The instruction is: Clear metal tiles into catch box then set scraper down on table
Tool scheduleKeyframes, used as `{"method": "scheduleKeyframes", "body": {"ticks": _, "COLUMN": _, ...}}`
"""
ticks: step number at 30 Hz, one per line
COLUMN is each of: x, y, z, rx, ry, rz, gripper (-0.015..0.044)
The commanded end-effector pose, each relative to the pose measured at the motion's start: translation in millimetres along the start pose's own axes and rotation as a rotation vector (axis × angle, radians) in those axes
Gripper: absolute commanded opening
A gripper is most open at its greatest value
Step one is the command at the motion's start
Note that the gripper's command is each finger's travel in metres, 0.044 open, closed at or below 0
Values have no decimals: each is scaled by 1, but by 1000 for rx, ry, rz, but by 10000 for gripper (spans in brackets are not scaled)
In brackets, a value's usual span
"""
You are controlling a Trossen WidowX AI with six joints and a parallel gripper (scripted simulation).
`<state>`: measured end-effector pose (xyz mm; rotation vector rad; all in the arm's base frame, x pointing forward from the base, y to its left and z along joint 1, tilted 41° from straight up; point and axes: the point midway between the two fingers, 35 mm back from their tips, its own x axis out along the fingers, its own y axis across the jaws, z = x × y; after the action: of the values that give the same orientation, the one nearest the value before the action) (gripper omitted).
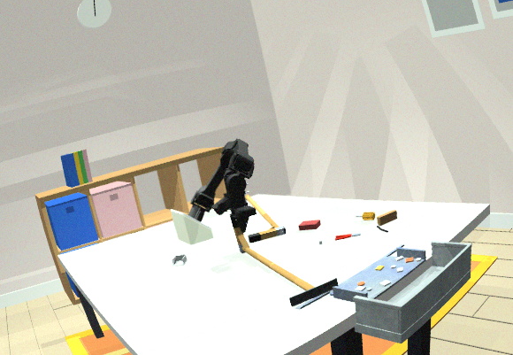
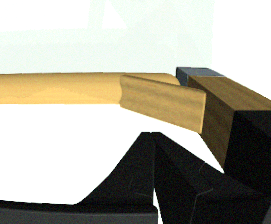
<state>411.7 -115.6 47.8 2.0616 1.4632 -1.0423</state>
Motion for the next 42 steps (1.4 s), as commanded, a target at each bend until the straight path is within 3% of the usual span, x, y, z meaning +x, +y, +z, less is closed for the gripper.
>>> {"method": "scheduleKeyframes", "body": {"ticks": 1, "x": 0, "y": -4, "z": 0, "rx": 0, "ry": 5, "rz": -1, "gripper": 0}}
{"method": "scheduleKeyframes", "body": {"ticks": 42, "x": -1, "y": -37, "z": -1, "rx": 2, "ry": 5, "rz": -3, "gripper": 0}}
